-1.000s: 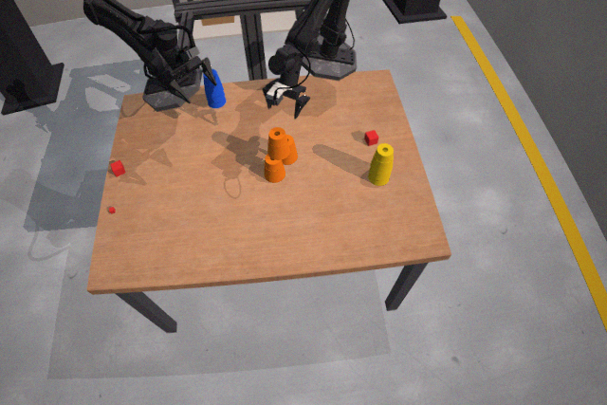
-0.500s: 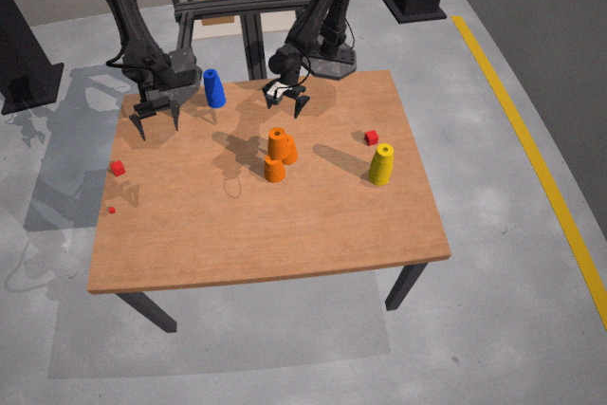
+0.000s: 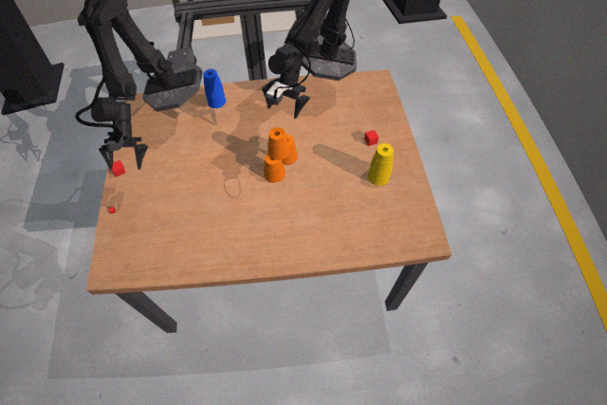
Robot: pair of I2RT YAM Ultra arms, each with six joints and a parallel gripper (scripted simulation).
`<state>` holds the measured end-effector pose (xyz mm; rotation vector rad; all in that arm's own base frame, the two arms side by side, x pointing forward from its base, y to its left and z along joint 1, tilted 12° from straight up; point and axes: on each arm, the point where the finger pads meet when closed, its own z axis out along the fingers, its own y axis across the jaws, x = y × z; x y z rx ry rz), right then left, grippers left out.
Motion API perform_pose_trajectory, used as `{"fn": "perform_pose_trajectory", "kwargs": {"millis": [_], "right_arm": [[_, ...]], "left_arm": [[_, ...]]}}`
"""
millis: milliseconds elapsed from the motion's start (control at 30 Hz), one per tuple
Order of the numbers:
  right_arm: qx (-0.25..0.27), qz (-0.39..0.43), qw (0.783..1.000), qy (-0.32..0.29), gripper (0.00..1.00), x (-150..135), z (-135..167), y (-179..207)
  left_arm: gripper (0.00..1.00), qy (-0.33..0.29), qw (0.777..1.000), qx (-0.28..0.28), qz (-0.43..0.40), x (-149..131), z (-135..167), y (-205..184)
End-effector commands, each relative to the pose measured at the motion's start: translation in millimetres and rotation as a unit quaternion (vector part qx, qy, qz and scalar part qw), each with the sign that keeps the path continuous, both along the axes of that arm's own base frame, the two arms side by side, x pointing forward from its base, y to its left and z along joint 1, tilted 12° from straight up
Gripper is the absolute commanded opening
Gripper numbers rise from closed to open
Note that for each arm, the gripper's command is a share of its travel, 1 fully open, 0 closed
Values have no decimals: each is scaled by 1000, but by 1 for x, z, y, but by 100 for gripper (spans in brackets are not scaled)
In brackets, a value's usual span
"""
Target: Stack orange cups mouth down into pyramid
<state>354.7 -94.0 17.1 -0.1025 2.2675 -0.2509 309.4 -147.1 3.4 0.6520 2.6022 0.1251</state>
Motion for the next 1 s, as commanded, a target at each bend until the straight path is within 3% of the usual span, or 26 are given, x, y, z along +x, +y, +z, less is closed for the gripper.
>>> {"fn": "perform_pose_trajectory", "kwargs": {"millis": [0, 133, 300, 367, 767, 967], "right_arm": [[4, 4, 1000, -6, 100, 12, -13, -13], [4, 6, 1000, -4, 100, 12, -15, -12], [6, 5, 1000, -4, 100, 12, -15, -12], [6, 5, 1000, -4, 100, 12, -15, -12], [6, 5, 1000, -4, 100, 12, -15, -12], [6, 5, 1000, -4, 100, 12, -15, -12]], "left_arm": [[100, -25, 1000, -8, -7, 5, 10, -3], [100, -63, 998, -26, -11, 20, 16, 7], [100, -126, 991, -39, 15, 39, 21, 63], [100, -126, 991, -39, 15, 39, 21, 63], [100, -196, 971, -44, 126, 51, 4, 203], [100, -210, 965, -44, 150, 56, 3, 230]]}}
